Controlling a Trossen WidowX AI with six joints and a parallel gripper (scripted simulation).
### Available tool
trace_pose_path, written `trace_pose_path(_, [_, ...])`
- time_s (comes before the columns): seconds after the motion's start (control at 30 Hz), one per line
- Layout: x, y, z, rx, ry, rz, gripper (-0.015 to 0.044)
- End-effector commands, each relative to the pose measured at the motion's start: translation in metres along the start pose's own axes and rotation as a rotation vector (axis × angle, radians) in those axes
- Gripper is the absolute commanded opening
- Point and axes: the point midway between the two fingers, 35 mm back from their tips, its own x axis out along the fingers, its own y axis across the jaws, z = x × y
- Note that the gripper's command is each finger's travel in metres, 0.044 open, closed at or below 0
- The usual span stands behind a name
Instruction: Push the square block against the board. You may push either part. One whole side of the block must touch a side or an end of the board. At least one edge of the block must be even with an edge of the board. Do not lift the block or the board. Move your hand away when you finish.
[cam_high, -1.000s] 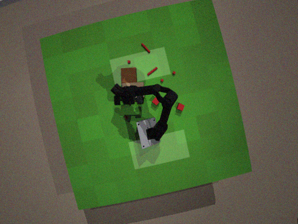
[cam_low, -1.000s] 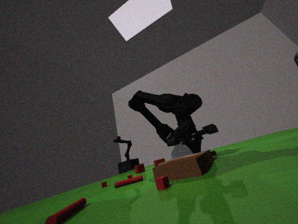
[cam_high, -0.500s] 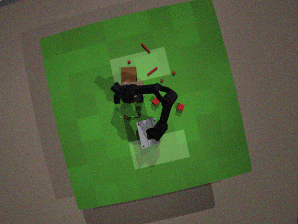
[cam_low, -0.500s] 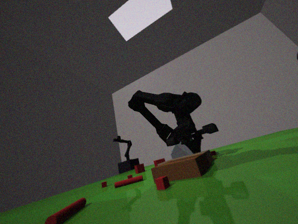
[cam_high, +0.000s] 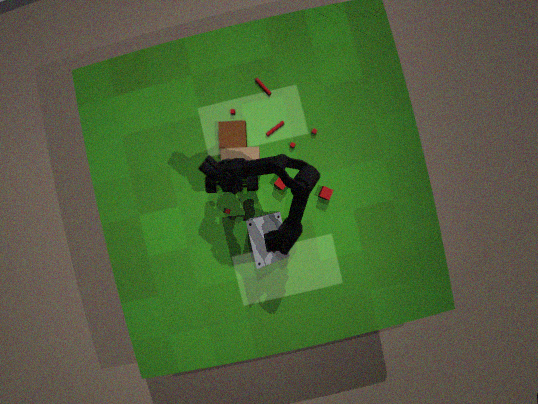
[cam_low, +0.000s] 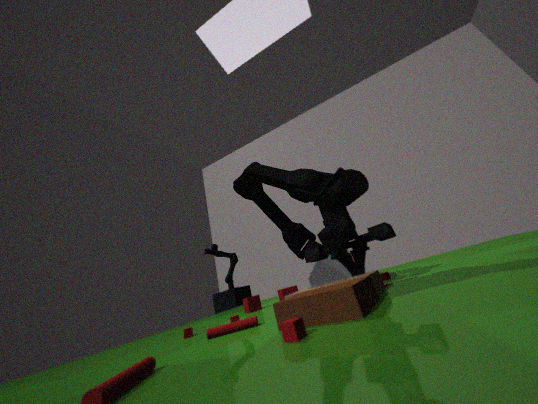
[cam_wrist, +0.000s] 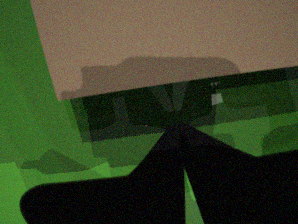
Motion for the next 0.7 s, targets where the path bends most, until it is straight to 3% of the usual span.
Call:
trace_pose_path(0.0, [0.001, -0.001, -0.01, -0.001, 0.004, 0.001, 0.0])
trace_pose_path(0.4, [0.001, -0.002, -0.027, -0.001, 0.004, -0.001, 0.0])
trace_pose_path(0.57, [-0.051, -0.001, -0.021, -0.001, 0.005, 0.002, 0.0])
trace_pose_path(0.67, [-0.055, -0.001, -0.021, -0.001, 0.005, 0.002, 0.0])
